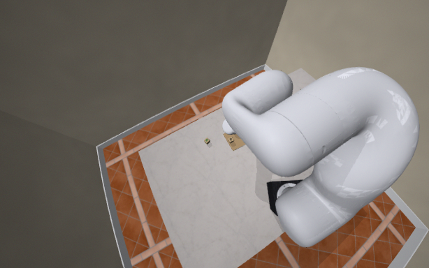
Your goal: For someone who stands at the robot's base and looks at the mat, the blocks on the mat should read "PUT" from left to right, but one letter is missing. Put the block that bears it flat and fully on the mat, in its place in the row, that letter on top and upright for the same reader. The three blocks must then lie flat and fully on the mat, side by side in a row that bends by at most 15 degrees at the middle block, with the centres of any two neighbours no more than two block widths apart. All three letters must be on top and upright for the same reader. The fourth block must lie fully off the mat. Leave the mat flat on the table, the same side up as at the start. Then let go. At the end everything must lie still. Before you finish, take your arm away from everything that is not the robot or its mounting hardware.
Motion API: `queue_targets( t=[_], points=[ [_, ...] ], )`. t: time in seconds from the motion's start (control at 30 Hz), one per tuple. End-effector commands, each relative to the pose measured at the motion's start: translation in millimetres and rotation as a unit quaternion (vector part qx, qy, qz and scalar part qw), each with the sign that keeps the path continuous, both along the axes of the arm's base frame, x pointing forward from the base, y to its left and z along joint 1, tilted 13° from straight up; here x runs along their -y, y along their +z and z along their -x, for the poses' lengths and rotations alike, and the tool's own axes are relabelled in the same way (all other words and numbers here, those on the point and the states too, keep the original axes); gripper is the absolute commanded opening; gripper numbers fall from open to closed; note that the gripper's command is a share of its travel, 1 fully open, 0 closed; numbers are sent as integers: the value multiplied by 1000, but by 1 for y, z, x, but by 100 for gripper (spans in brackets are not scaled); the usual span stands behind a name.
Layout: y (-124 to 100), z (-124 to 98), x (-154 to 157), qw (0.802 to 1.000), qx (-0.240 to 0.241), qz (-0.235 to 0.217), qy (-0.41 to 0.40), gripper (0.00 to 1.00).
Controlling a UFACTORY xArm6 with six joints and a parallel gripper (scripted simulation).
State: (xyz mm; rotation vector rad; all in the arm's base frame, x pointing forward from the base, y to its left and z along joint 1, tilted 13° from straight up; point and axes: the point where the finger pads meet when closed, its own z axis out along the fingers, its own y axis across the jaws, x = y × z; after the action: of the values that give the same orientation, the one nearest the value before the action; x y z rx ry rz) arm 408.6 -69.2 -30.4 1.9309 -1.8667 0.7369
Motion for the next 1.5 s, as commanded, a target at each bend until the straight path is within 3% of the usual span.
queue_targets(
  t=[0.0,1.47],
  points=[
    [-12,22,40,1000,4,-3,2,100],
    [-14,27,46,1000,4,-4,3,100]
  ],
)
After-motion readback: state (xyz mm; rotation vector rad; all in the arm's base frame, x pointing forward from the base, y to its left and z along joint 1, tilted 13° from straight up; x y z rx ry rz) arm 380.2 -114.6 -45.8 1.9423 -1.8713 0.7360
